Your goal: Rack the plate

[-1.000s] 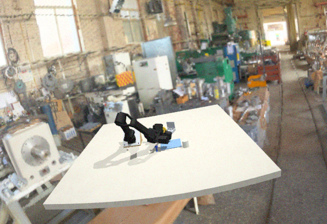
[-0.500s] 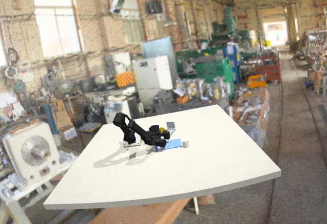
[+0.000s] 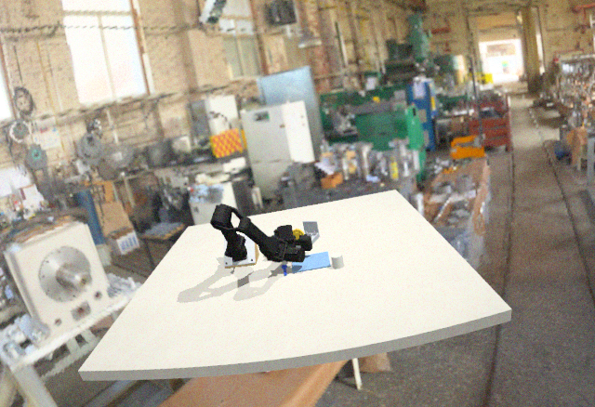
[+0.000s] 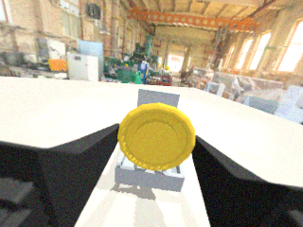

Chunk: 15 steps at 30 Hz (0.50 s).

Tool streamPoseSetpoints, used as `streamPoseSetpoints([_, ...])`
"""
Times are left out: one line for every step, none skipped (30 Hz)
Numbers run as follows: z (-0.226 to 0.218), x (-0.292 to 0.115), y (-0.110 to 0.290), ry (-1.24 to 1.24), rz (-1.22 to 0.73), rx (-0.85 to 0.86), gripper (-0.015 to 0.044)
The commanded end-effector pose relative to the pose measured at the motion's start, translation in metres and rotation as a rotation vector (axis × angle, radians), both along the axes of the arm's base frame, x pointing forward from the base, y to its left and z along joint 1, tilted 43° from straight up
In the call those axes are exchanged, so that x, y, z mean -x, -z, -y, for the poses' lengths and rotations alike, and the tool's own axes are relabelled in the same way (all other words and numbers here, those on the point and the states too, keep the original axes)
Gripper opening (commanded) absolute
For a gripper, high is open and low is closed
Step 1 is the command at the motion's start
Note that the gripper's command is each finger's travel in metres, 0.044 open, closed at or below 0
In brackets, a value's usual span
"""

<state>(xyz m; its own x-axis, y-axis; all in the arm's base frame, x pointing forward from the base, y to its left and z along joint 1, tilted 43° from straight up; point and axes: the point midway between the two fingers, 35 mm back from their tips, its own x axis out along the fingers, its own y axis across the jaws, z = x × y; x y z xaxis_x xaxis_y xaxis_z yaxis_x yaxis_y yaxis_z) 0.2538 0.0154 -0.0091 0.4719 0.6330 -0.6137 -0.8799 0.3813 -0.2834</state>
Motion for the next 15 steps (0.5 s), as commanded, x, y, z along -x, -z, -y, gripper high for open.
streamPoseSetpoints([-0.0048,-0.0028,0.0051,-0.001,-0.004,-0.001,0.0000])
streamPoseSetpoints([-0.0051,-0.0031,0.0054,-0.001,-0.004,-0.001,0.0000])
streamPoseSetpoints([-0.0051,-0.0031,0.0054,-0.001,-0.004,-0.001,0.0000])
streamPoseSetpoints([-0.0051,-0.0031,0.0054,-0.001,-0.004,-0.001,0.0000])
streamPoseSetpoints([-0.0051,-0.0031,0.0054,-0.001,-0.004,-0.001,0.0000])
streamPoseSetpoints([-0.0056,-0.0036,0.0060,-0.002,-0.004,-0.001,0.0000])
streamPoseSetpoints([-0.0068,-0.0047,0.0072,-0.002,-0.003,-0.002,0.0000])
streamPoseSetpoints([-0.0085,-0.0063,0.0090,-0.003,-0.003,-0.002,0.0000])
streamPoseSetpoints([-0.0105,-0.0080,0.0110,-0.004,-0.002,-0.002,0.0000])
streamPoseSetpoints([-0.0121,-0.0093,0.0124,-0.004,-0.002,-0.003,0.0000])
streamPoseSetpoints([-0.0131,-0.0100,0.0133,-0.005,-0.001,-0.003,0.0000])
streamPoseSetpoints([-0.0134,-0.0103,0.0136,-0.005,-0.001,-0.003,0.0000])
streamPoseSetpoints([-0.0134,-0.0103,0.0136,-0.005,-0.001,-0.003,0.0000])
streamPoseSetpoints([-0.0134,-0.0103,0.0136,-0.005,-0.001,-0.003,0.0000])
streamPoseSetpoints([-0.0134,-0.0103,0.0136,-0.005,-0.001,-0.003,0.0000])
